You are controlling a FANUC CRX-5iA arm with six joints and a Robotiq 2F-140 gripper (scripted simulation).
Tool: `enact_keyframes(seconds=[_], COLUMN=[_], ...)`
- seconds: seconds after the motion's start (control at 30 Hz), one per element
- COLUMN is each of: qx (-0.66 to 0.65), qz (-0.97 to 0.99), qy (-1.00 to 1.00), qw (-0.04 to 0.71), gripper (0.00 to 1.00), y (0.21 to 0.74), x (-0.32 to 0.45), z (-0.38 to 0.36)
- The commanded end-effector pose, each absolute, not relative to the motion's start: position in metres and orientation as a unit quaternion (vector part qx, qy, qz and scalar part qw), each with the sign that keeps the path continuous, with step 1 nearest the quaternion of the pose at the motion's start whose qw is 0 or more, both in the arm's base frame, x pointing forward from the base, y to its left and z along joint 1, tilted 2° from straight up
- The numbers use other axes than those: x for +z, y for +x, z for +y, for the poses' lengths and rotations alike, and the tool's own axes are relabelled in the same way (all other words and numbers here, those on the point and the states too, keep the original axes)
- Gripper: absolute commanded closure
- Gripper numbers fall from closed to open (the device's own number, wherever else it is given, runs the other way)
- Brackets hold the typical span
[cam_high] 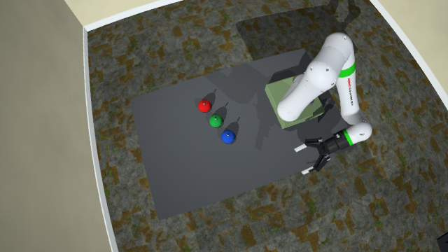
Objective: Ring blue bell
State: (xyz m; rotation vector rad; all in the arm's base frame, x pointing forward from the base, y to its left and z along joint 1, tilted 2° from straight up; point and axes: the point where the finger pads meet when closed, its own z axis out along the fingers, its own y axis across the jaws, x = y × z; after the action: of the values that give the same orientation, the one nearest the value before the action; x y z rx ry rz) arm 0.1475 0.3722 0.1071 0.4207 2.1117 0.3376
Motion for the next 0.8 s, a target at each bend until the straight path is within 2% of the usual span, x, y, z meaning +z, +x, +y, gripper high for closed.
enact_keyframes(seconds=[0.0,0.77], qx=[0.137,0.117], qz=[0.859,0.862], qy=[0.171,0.184], qw=[0.463,0.458], gripper=[0.0,0.0], y=[0.148,0.159], x=[0.107,0.105], z=[0.372,0.366])
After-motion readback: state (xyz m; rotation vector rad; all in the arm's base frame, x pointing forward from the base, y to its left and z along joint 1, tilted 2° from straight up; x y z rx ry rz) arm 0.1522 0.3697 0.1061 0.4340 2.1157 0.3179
